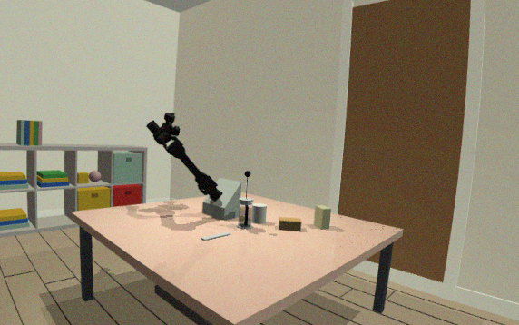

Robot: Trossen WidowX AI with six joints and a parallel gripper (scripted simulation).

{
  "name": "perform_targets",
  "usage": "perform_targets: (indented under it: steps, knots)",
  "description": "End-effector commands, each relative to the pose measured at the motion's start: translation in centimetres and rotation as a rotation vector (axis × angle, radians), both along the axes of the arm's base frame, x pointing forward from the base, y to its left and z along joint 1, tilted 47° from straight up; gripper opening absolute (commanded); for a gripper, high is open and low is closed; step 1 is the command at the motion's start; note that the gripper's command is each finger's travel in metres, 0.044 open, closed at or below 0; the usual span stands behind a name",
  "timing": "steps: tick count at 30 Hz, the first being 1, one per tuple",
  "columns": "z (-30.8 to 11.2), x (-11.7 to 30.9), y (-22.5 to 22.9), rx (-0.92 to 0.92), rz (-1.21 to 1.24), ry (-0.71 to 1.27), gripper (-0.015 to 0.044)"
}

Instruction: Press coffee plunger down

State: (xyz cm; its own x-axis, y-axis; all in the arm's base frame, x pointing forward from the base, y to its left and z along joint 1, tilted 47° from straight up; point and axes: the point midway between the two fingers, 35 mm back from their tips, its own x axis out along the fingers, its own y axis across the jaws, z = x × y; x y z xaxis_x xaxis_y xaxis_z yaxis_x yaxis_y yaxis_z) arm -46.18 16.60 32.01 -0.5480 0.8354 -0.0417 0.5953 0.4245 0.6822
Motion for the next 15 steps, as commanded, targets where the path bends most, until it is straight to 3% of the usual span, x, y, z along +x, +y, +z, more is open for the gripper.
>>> perform_targets:
  steps: [1, 6, 15]
  knots:
    - [-0.1, 0.1, 0.3, 0.002, -0.006, -0.01, 0.0426]
    - [-2.0, 2.9, 5.0, 0.023, -0.123, -0.201, 0.044]
    - [-6.8, 14.0, 15.3, -0.029, -0.396, -0.72, 0.044]
